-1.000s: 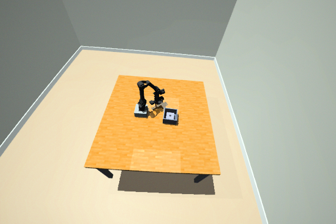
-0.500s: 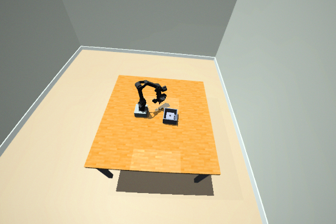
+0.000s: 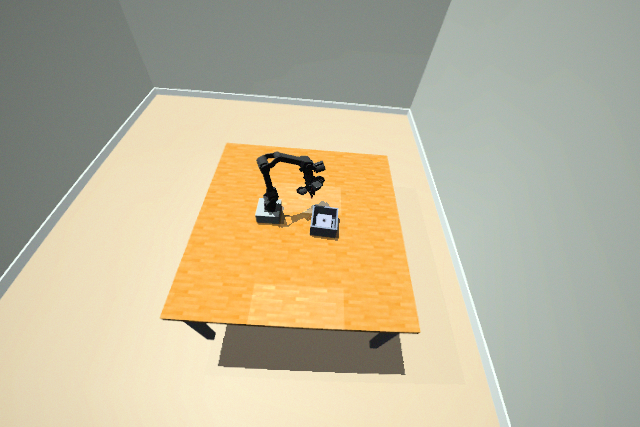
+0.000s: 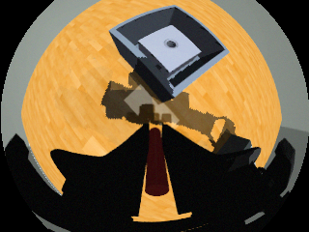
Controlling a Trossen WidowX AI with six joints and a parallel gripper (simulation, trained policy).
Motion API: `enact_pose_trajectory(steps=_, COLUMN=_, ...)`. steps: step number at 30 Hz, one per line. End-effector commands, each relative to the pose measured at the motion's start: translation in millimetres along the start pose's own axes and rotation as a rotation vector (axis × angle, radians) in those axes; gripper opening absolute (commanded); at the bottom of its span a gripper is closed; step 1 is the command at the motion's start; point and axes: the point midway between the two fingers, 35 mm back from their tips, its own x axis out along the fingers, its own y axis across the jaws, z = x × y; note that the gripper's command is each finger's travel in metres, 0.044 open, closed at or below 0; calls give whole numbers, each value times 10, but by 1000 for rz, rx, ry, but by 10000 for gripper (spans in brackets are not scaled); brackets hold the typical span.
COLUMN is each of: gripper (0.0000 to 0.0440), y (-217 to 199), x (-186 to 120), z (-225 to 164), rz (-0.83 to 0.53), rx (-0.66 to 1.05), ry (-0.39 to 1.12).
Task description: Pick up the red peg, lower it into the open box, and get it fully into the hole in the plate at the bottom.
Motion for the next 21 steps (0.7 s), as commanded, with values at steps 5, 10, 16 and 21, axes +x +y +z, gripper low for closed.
enact_pose_trajectory(steps=5, gripper=0, y=-49, x=17, z=377, rz=-18, rx=39, ry=-25)
enact_pose_trajectory(steps=10, gripper=0, y=-89, x=63, z=587, rz=-25, rx=70, ry=-36)
enact_pose_trajectory(steps=16, gripper=0, y=-142, x=151, z=822, rz=-33, rx=108, ry=-45)
enact_pose_trajectory(steps=21, gripper=0, y=-183, x=250, z=1007, rz=-36, rx=140, ry=-50)
